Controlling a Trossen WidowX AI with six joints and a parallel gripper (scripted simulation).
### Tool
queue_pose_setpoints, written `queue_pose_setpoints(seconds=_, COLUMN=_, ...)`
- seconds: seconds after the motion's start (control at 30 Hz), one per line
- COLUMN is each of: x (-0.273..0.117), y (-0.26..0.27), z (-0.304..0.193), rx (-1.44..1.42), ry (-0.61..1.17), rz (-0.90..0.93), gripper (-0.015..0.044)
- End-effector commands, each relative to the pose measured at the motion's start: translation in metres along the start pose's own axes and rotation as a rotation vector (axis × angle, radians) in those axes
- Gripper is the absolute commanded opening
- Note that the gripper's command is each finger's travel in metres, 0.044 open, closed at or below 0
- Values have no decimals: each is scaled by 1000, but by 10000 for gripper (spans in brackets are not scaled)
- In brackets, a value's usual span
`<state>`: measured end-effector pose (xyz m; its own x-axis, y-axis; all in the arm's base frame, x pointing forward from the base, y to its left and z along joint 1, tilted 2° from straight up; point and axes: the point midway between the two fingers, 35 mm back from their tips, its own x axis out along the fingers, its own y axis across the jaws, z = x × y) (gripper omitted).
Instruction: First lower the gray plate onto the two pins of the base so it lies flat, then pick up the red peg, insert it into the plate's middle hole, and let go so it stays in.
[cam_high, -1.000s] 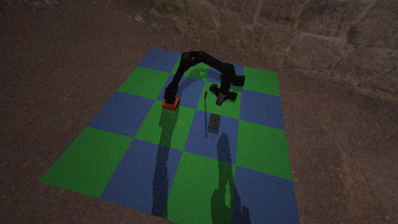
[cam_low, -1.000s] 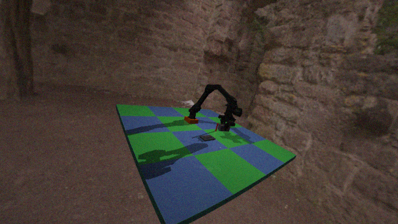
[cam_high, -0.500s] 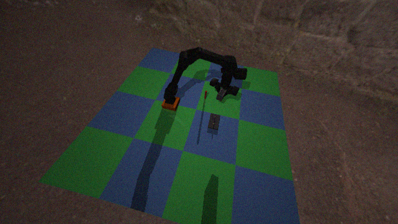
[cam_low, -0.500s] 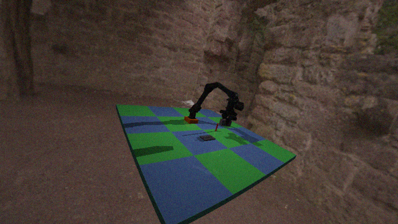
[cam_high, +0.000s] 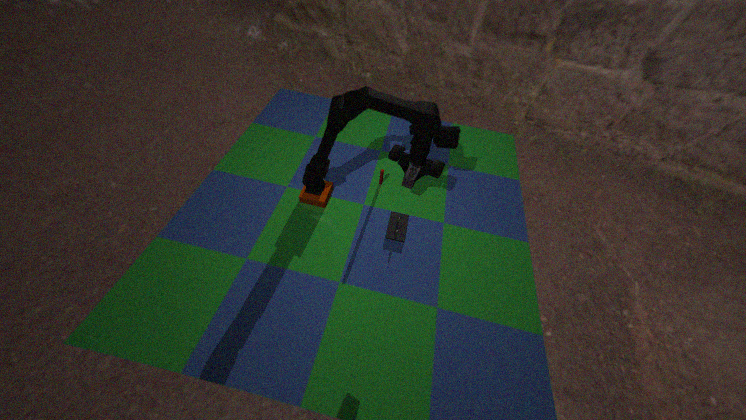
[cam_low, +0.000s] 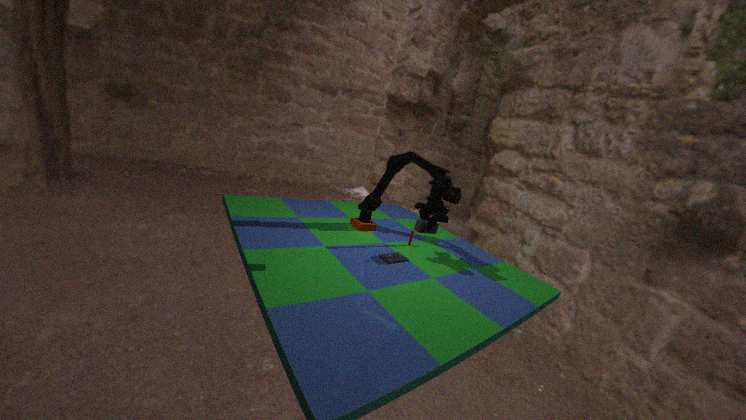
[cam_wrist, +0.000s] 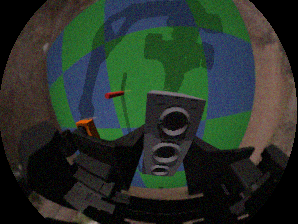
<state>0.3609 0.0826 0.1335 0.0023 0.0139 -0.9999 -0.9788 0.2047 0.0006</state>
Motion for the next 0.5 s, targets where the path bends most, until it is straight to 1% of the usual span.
queue_pose_setpoints(seconds=0.0, x=6, y=-4, z=-10, rx=-16, ry=2, rz=4, gripper=0)
queue_pose_setpoints(seconds=0.47, x=27, y=-15, z=-46, rx=-71, ry=-3, rz=12, gripper=0)
